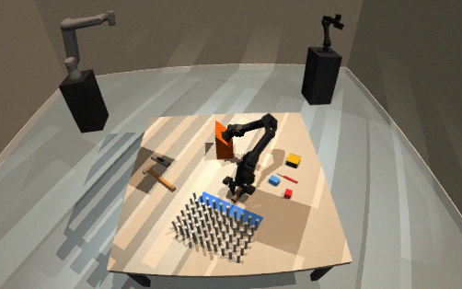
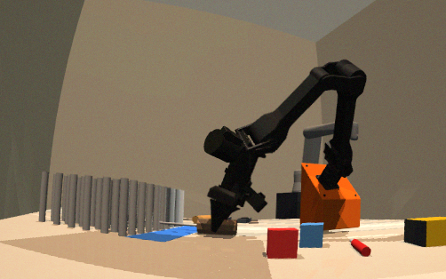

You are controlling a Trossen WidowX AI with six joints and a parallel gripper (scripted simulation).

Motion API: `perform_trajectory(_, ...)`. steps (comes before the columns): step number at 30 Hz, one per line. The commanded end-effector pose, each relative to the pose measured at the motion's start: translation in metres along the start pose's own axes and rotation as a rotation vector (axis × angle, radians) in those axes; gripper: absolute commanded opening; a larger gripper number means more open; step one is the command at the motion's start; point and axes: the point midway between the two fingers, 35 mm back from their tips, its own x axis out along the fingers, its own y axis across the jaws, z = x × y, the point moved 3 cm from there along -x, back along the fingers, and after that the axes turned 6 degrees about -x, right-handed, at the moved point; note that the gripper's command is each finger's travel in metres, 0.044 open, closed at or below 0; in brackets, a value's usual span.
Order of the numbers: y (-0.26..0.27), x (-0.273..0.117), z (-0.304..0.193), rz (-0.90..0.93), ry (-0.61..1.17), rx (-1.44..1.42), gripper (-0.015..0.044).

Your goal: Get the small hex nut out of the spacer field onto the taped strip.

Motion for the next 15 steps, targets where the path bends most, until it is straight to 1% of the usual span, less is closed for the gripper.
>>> perform_trajectory(1, 0.0004, -0.0013, 0.0025, 0.003, 0.003, 0.004, 0.0)
perform_trajectory(15, -0.0005, -0.0044, 0.0112, 0.003, 0.003, 0.004, 0.0)
